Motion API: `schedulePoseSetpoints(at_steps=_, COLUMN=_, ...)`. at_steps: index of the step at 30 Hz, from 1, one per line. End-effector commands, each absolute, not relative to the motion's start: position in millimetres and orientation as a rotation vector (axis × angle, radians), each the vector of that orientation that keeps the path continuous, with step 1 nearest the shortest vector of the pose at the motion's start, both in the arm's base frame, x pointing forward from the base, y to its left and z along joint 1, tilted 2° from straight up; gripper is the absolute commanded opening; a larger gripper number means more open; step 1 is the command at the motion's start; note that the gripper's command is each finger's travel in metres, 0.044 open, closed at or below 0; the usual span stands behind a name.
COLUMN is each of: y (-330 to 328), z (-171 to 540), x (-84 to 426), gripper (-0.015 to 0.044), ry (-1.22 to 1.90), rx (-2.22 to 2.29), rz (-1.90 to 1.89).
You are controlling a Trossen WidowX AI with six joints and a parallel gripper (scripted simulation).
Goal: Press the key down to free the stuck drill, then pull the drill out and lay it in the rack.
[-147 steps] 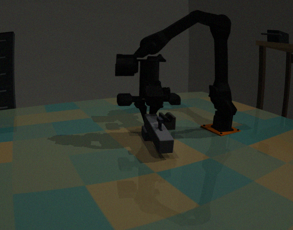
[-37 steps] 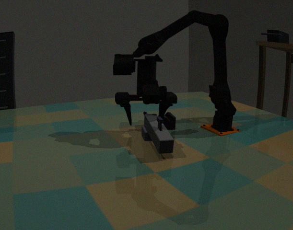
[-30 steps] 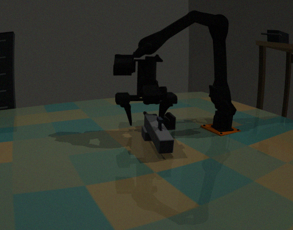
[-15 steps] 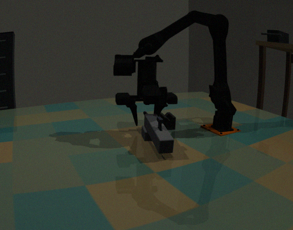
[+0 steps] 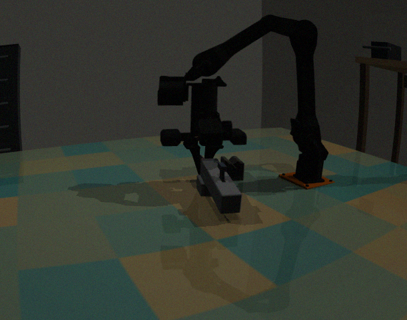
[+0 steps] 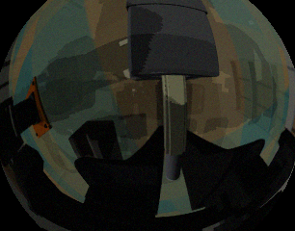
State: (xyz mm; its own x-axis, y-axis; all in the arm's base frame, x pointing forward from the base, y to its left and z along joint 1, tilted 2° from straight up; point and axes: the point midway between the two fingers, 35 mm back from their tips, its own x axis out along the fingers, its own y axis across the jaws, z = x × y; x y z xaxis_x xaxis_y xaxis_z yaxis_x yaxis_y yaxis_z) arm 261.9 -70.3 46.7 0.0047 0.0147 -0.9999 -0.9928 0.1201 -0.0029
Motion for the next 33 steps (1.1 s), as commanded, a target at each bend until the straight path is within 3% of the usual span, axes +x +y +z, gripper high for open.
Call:
schedulePoseSetpoints(at_steps=1, y=-70.2, z=47.4, x=261.2, gripper=0.0, ry=1.252, rx=-1.107, rz=1.124)
schedulePoseSetpoints(at_steps=33, y=-80.5, z=49.8, x=258.7, gripper=0.0, ry=1.255, rx=-1.104, rz=1.124)
